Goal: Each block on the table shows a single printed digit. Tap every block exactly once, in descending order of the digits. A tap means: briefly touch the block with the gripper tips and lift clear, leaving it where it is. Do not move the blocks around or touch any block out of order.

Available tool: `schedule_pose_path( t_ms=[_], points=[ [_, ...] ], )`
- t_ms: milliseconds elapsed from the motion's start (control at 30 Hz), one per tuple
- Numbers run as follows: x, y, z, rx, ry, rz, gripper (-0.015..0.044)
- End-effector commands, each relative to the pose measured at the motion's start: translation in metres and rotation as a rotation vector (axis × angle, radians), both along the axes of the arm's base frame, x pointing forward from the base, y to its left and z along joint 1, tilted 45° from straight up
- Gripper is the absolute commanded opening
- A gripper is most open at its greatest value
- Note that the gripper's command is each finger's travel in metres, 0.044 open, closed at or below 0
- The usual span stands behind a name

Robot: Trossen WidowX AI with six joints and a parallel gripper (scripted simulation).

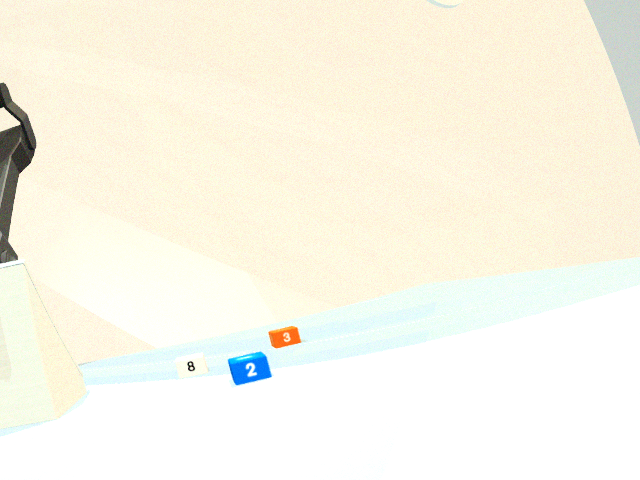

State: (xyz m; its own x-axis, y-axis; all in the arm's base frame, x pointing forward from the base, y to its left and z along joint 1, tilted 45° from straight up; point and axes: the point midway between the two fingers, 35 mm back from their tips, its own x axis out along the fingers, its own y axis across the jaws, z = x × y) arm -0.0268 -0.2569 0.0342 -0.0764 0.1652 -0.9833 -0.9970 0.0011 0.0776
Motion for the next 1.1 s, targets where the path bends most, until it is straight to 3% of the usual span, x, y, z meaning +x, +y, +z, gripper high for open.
schedule_pose_path(
  t_ms=[0, 433, 1067],
  points=[
    [0.002, 0.0, 0.0, 0.003, -0.006, 0.02, 0.04],
    [0.122, 0.01, -0.011, 0.14, -0.457, 1.488, 0.04],
    [0.207, 0.046, -0.017, 0.084, -0.922, 2.647, 0.04]
  ],
)
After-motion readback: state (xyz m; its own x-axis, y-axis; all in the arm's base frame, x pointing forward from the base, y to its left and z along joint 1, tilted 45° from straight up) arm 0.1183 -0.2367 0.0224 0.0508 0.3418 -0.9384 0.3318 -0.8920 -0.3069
